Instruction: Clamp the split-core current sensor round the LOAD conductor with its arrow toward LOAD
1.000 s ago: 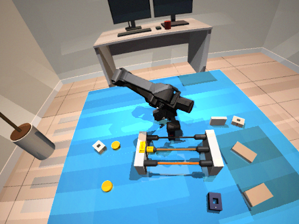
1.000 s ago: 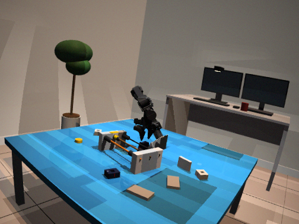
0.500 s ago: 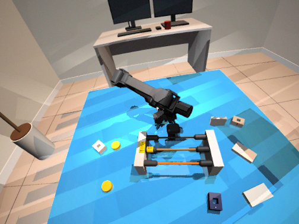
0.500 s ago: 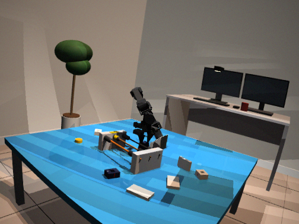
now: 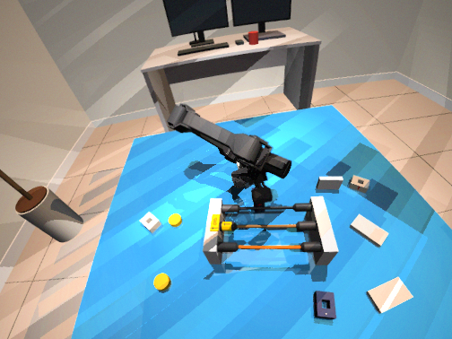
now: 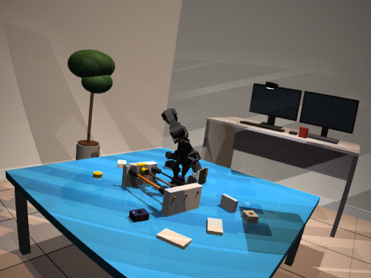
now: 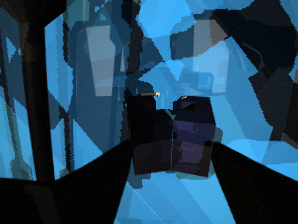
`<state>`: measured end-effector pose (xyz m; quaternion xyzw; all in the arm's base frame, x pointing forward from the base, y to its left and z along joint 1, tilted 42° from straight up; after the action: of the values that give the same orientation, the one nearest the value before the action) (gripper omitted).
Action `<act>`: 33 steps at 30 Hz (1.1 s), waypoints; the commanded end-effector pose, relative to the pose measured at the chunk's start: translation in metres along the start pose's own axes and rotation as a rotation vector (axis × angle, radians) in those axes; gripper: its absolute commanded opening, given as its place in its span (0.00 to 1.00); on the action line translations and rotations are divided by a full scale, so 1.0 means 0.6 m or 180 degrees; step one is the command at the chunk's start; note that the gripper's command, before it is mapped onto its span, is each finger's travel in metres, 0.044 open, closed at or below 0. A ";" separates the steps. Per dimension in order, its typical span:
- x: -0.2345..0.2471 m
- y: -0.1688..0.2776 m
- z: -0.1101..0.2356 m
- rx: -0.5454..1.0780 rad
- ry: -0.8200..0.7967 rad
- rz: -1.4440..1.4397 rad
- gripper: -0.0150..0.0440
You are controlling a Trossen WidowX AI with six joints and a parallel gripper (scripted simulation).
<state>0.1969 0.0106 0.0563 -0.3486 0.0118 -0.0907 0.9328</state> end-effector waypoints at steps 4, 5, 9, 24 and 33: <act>0.000 0.000 0.001 0.0002 -0.0002 -0.0005 0.59; 0.001 0.000 0.002 0.0002 -0.0002 -0.0004 0.55; 0.003 0.002 0.020 0.0006 -0.0003 0.0000 0.37; 0.004 -0.001 0.139 -0.0007 -0.0003 0.0019 0.25; 0.000 -0.004 0.158 -0.0064 -0.0198 -0.0091 0.25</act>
<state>0.2044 0.0660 0.1249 -0.3559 0.0042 -0.0906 0.9301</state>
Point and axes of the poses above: the point midway between the two fingers, 35 mm back from their tips, its own z axis back along the fingers, its own x axis across the jaws, y = z × x, the point moved 3 cm from there along z, back along the fingers, and after that the axes turned 4 degrees about z, right-handed, at the moved point
